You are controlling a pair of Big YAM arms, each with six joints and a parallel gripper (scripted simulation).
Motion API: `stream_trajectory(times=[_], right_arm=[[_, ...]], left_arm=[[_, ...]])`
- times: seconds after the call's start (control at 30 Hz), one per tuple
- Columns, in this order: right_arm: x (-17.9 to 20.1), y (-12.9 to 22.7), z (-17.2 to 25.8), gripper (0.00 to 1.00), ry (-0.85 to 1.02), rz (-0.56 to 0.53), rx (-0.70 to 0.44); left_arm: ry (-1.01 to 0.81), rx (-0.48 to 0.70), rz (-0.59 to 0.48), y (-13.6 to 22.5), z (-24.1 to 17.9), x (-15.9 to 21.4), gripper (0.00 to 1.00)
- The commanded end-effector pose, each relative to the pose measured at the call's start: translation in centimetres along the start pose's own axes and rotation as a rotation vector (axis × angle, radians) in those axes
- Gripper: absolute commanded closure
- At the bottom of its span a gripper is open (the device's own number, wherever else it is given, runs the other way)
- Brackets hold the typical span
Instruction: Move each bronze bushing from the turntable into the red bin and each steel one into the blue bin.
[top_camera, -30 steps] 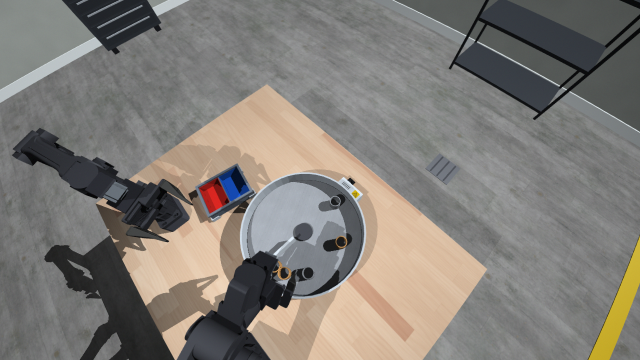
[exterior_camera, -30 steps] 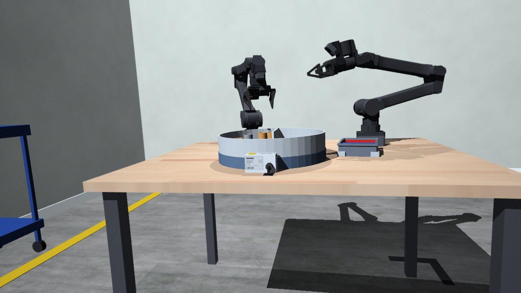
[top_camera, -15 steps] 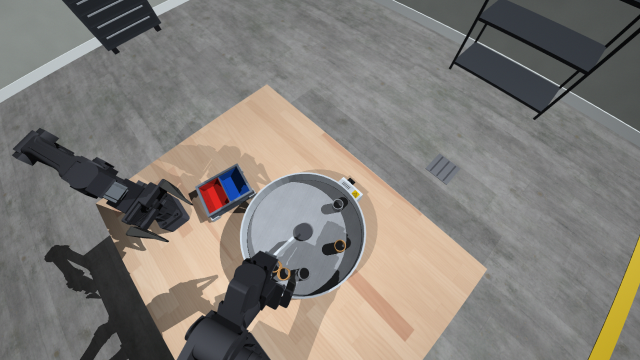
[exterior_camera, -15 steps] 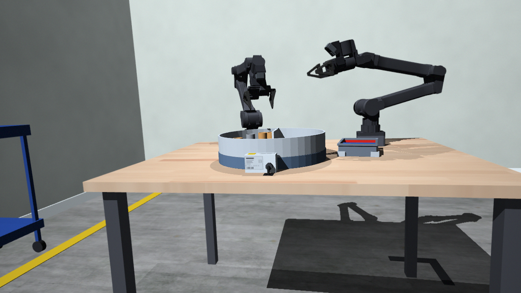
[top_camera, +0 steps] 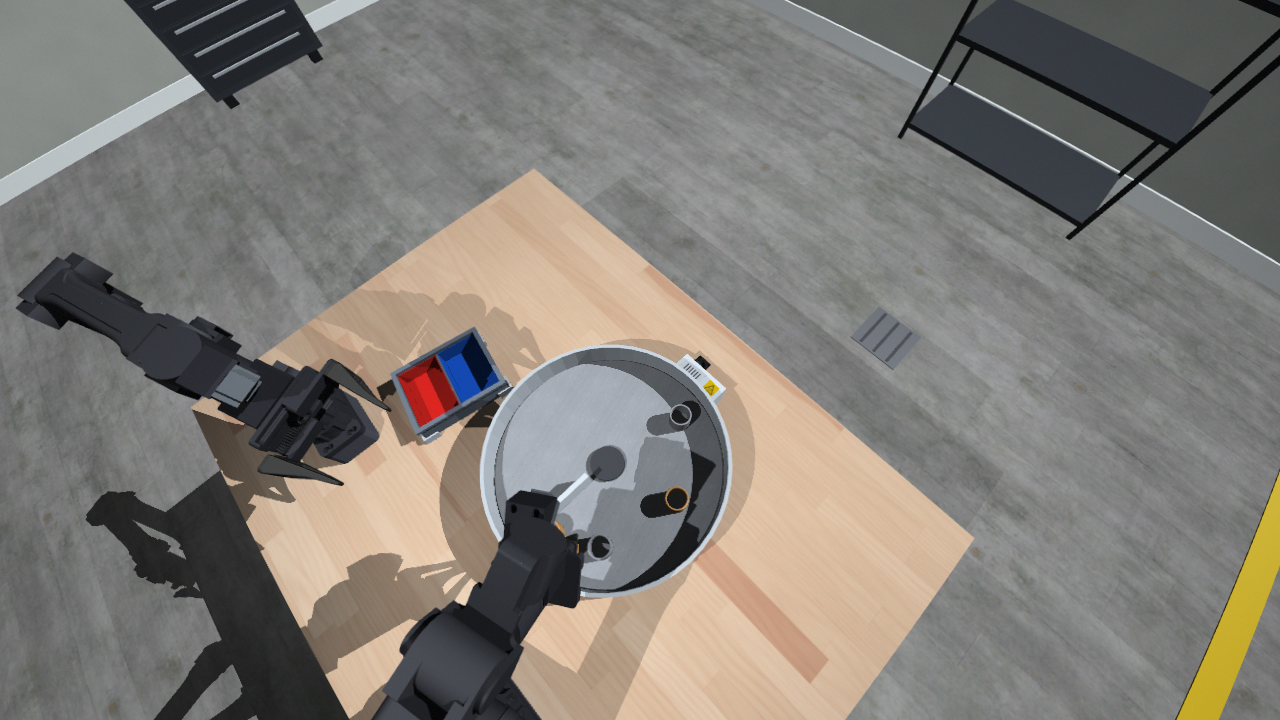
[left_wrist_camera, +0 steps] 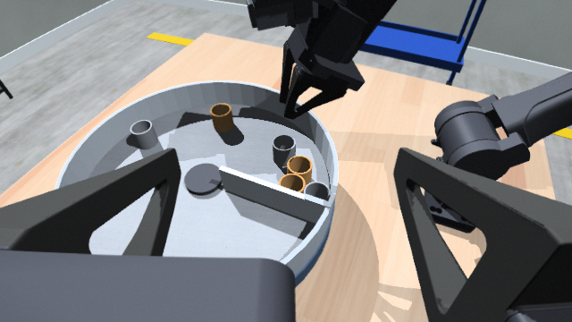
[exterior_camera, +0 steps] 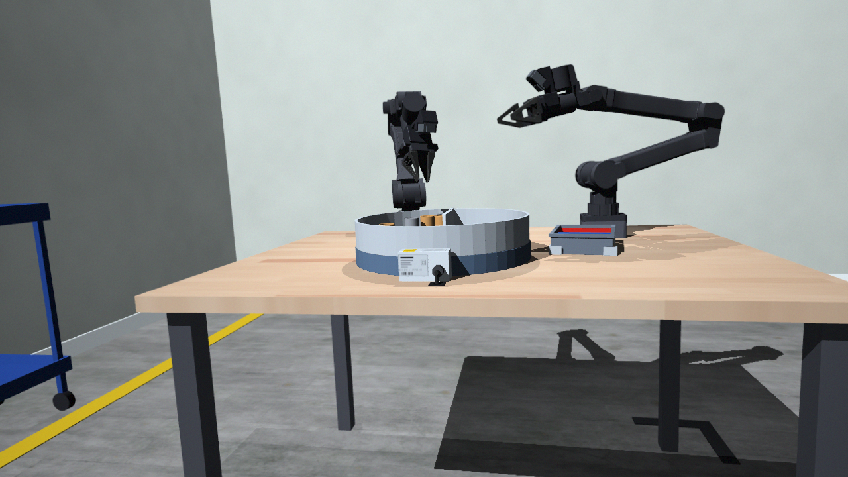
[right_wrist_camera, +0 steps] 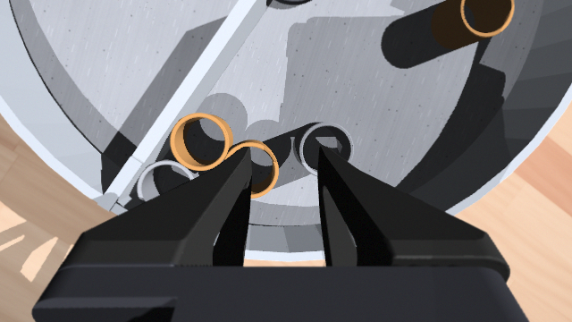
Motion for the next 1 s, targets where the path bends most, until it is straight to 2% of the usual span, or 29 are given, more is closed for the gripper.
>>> stream_trajectory(times=[0.0, 0.13, 0.67, 0.8, 0.83, 0.87, 0.97], right_arm=[[-1.7, 0.8, -2.4, 0.71, 0.184, 0.013, -0.036], [-1.8, 0.2, -3.1, 0.71, 0.182, 0.042, -0.073], [-2.0, 0.4, -2.9, 0.71, 0.18, 0.029, -0.067], [-1.8, -0.1, -3.1, 0.71, 0.292, 0.057, -0.097], [-1.8, -0.3, -3.3, 0.71, 0.337, 0.066, -0.108], [-1.8, -0.6, -3.5, 0.71, 0.393, 0.084, -0.127], [-2.3, -1.8, -3.7, 0.71, 0.563, 0.146, -0.206]], left_arm=[[0.017, -0.006, -0.053, -0.3, -0.2, -2.4, 0.0], [0.016, -0.005, -0.052, -0.7, -0.2, -2.2, 0.0], [0.005, 0.002, -0.049, -0.4, -0.4, -2.1, 0.0], [0.005, 0.002, -0.049, -0.4, -0.4, -2.1, 0.0], [0.005, 0.002, -0.049, -0.4, -0.4, -2.1, 0.0], [0.005, 0.009, -0.082, -0.2, -0.7, -3.8, 0.0], [0.005, 0.01, -0.086, -0.3, -0.8, -4.1, 0.0]])
Point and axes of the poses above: on each arm, the point where the finger pads meet when closed, its own y axis back along the fingers, its own z axis across the jaws, x = y × z, the point moved 8 cm from there along y, back along the fingers, and after that the axes turned 14 degrees about y, right-handed, at the moved point
